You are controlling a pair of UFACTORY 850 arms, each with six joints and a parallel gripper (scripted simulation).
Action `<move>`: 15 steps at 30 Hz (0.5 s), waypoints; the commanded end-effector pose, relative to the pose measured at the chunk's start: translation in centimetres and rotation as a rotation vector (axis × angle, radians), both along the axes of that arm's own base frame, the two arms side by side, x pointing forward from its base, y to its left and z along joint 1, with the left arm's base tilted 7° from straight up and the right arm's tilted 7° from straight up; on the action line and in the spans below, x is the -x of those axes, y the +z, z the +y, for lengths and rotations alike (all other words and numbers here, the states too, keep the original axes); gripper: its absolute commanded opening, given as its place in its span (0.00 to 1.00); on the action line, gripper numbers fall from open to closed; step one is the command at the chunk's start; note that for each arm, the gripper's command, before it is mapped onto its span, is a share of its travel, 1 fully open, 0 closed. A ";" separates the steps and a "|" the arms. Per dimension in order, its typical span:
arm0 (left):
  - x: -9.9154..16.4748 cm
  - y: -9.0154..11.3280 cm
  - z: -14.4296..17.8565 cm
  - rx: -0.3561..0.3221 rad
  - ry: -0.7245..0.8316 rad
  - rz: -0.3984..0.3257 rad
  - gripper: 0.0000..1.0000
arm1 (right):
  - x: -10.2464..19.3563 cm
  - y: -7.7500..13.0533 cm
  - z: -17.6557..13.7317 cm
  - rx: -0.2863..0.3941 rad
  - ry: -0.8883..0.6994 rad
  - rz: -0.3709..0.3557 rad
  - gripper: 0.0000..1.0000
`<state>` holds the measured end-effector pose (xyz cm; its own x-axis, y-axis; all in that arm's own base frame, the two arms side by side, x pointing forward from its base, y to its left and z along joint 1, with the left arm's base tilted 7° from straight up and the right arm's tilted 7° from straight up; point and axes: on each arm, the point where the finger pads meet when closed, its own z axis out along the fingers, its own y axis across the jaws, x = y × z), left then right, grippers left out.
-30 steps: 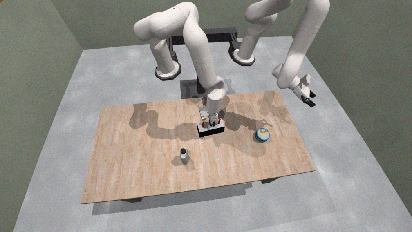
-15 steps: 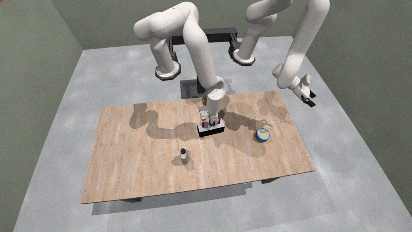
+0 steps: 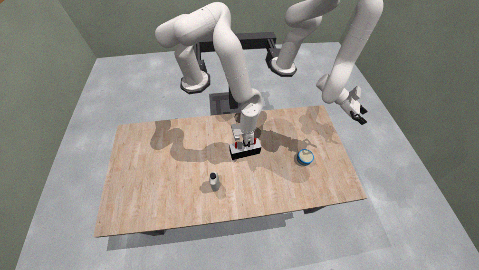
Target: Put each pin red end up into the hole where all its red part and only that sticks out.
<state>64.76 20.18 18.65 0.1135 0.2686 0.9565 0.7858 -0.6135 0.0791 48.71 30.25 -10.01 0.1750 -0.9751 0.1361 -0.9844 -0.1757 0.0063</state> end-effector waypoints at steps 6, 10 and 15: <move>-0.1 0.1 0.0 -0.001 0.000 -0.002 1.00 | -0.1 0.1 0.1 -0.001 0.000 -0.002 1.00; -0.1 0.1 0.0 -0.001 0.000 -0.002 1.00 | -0.1 0.1 0.1 -0.001 0.000 -0.002 1.00; -0.1 0.1 0.0 -0.001 0.000 -0.002 1.00 | -0.1 0.1 0.1 -0.001 0.000 -0.002 1.00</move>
